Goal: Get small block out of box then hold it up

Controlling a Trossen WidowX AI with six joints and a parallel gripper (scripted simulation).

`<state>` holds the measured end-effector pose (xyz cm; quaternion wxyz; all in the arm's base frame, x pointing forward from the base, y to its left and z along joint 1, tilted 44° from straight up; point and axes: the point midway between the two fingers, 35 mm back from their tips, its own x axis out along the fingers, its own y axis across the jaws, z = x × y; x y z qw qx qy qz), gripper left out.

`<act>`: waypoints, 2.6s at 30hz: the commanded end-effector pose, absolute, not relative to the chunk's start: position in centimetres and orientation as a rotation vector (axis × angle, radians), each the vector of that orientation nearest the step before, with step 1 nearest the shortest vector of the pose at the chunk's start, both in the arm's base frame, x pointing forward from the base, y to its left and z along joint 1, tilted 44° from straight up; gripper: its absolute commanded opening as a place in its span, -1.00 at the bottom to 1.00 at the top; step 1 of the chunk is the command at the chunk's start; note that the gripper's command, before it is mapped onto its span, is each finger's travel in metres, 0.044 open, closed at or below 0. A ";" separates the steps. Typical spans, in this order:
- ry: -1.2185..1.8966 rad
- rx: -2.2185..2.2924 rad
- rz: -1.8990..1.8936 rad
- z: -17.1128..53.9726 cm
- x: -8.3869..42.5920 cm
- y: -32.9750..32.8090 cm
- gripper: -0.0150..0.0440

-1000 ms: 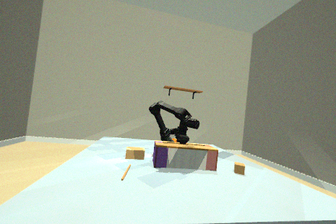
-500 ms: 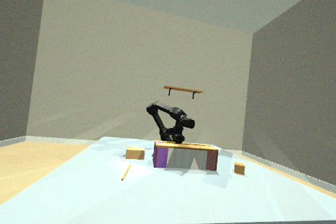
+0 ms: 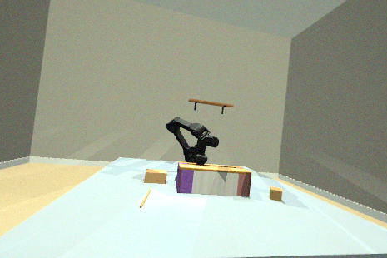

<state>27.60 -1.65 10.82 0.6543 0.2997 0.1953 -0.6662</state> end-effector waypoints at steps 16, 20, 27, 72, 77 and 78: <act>0.442 0.669 -1.511 13.5 27.0 -4.5 0.86; 0.450 0.672 -1.503 13.3 27.4 -3.3 0.86; 0.462 0.665 -1.474 11.5 27.9 6.5 0.86; 1.419 -1.534 0.189 18.8 25.0 0.7 0.47; 1.415 -1.758 0.381 19.4 24.6 0.1 0.47; 1.412 -1.803 0.420 19.5 24.5 0.0 0.47</act>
